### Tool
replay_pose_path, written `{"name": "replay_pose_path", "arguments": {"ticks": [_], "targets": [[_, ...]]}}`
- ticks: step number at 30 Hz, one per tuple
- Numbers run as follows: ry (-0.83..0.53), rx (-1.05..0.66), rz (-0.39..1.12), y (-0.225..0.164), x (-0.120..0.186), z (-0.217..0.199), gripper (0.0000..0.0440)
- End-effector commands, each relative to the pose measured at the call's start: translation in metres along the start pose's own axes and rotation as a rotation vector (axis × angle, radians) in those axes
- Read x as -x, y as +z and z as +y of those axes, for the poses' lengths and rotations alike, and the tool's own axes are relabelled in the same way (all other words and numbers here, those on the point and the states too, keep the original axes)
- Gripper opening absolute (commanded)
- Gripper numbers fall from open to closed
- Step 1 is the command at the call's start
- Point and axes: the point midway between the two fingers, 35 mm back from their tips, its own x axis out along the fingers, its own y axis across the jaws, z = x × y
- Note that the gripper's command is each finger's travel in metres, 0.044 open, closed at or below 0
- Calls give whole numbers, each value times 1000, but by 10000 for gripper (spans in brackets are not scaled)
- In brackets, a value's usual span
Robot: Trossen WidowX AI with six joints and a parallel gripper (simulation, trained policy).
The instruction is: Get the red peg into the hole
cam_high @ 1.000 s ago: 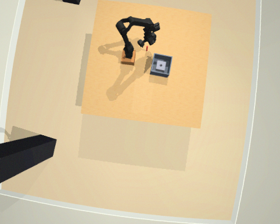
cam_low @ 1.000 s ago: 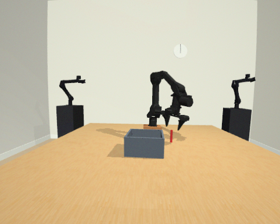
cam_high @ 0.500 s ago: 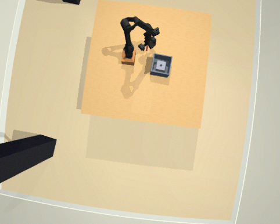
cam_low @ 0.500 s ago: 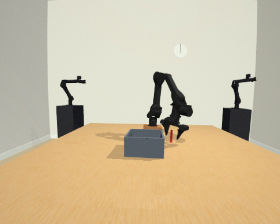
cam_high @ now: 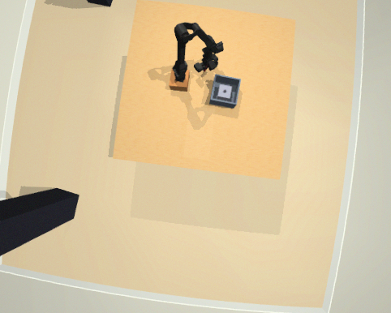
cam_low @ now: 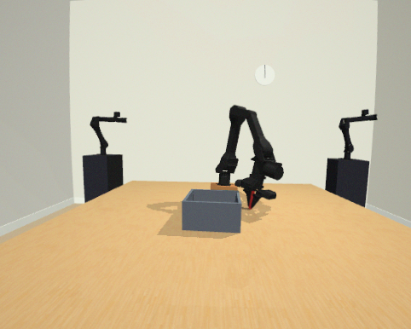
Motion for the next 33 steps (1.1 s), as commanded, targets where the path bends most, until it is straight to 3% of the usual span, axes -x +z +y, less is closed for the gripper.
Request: {"name": "replay_pose_path", "arguments": {"ticks": [1, 18, 33], "targets": [[1, -8, -16, 4, 4, 4, 13], [49, -34, -120, 38, 67, 19, 0], [75, -183, -194, 93, 114, 20, 0]]}}
